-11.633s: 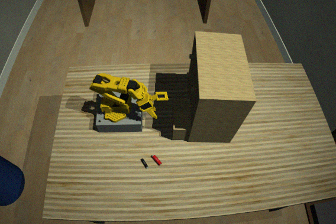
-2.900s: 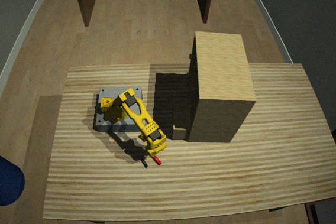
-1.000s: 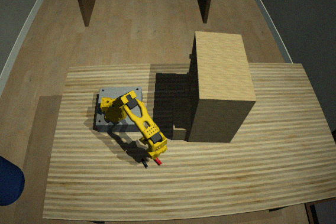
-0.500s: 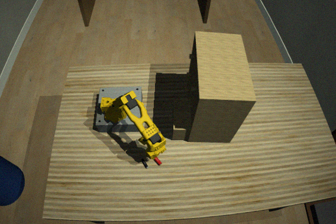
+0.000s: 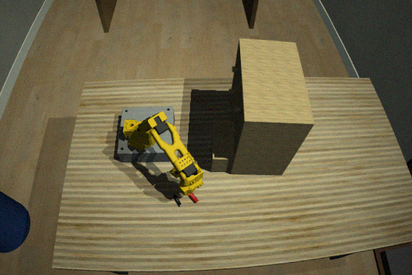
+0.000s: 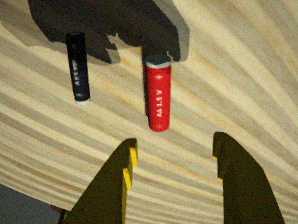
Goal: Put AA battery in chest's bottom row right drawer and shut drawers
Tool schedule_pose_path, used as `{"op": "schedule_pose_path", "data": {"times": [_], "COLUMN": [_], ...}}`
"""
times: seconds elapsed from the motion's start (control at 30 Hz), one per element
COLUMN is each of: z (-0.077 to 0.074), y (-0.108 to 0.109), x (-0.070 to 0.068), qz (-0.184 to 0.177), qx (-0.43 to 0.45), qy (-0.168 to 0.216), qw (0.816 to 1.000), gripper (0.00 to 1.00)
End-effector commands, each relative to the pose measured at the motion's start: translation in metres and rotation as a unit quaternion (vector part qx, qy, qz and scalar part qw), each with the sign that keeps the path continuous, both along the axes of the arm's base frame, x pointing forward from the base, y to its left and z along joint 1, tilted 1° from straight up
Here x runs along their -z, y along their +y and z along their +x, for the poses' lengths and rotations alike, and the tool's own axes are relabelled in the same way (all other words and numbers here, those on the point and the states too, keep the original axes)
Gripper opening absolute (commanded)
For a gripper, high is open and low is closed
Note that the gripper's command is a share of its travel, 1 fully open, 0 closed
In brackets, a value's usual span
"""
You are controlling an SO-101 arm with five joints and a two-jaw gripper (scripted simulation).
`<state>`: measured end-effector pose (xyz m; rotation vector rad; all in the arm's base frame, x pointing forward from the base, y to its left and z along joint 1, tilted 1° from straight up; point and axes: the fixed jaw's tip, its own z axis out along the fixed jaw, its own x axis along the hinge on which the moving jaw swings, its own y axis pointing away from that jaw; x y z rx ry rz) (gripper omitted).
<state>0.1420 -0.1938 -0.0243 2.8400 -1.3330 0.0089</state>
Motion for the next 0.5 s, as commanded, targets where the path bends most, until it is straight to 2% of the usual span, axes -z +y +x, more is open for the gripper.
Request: {"op": "schedule_pose_path", "data": {"times": [0.0, 0.1, 0.47], "z": [-0.0039, -0.0023, -0.0023], "y": [0.0009, 0.0001, 0.0001], "x": [0.0066, 0.0163, 0.0163], "qz": [0.007, 0.007, 0.007], "qx": [0.001, 0.001, 0.001], "qy": [0.004, 0.004, 0.004], "qw": [1.000, 1.000, 1.000], "gripper": [0.21, 0.21, 0.21]}}
